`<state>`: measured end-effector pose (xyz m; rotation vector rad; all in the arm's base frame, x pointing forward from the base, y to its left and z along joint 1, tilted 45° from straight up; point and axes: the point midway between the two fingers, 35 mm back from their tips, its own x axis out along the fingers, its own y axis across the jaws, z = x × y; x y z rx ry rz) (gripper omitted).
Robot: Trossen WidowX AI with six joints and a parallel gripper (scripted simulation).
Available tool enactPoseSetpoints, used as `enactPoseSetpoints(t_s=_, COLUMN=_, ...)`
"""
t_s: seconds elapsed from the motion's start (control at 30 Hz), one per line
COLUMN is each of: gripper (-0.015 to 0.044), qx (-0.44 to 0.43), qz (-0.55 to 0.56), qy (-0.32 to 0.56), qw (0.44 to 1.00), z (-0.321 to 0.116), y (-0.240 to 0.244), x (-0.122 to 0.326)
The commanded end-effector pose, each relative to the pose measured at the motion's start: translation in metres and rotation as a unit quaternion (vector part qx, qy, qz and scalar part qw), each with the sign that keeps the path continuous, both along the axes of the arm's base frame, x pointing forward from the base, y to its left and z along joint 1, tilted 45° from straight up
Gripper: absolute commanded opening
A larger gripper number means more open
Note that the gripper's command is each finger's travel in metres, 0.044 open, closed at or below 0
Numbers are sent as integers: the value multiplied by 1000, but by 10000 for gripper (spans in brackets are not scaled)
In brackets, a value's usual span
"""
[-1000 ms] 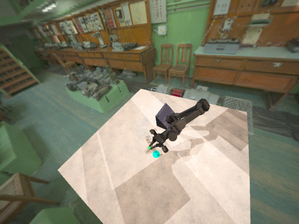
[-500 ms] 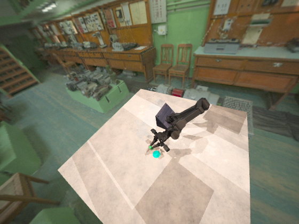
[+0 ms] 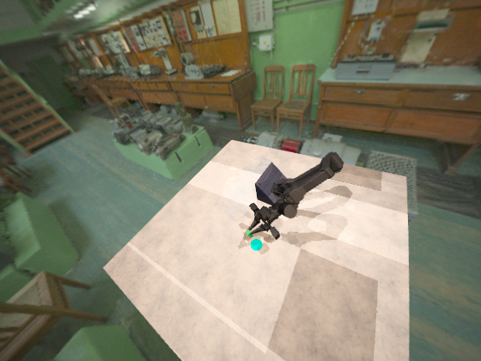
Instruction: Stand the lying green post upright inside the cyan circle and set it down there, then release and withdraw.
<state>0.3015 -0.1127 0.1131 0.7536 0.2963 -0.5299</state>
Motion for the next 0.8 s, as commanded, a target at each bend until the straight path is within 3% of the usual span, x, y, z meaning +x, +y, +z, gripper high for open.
enactPoseSetpoints(t_s=0.0, gripper=23, qx=2, qz=-9, qy=-19, qw=1000, z=2, y=2, x=-4)
enactPoseSetpoints(t_s=0.77, gripper=23, qx=6, qz=-37, qy=-89, qw=995, z=11, y=6, x=-17)
